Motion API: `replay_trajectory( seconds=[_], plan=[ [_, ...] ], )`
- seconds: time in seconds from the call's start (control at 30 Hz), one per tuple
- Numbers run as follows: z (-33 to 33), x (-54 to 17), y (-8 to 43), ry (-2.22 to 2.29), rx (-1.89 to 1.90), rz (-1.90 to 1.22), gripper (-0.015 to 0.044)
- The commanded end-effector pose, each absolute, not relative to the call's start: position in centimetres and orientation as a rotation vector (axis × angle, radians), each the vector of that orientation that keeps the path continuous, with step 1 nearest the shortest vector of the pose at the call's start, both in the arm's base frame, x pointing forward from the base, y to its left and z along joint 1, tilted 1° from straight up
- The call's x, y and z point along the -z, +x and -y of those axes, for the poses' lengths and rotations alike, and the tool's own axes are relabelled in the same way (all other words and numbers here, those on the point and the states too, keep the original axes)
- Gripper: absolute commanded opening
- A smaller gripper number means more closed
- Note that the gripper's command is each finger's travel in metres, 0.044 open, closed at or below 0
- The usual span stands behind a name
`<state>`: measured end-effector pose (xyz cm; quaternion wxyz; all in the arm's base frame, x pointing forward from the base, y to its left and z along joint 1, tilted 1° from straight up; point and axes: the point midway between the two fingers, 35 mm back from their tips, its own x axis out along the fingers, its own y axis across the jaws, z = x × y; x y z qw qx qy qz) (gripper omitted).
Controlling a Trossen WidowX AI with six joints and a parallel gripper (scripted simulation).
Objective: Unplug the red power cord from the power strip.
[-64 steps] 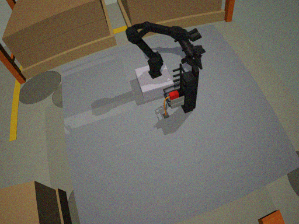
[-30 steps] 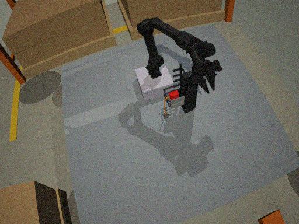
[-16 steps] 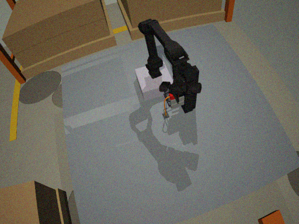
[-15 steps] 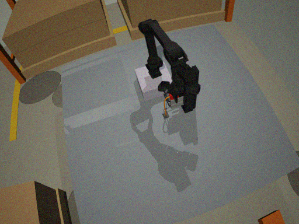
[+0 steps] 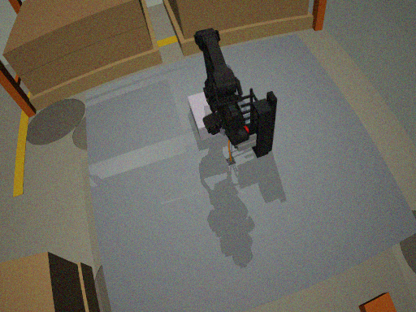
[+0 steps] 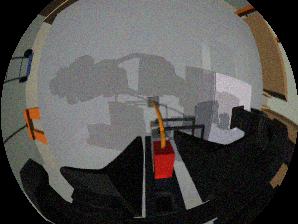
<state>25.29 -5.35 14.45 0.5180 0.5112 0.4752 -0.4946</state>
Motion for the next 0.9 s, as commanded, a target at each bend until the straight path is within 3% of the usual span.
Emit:
replay_trajectory(
  seconds=[0.0, 0.87],
  plan=[
    [5.4, -14.0, 24.5, 1.289, 1.268, -1.154, 0.0160],
    [3.0, -14.0, 24.9, 1.291, 1.267, -1.156, 0.0160]
  ],
)
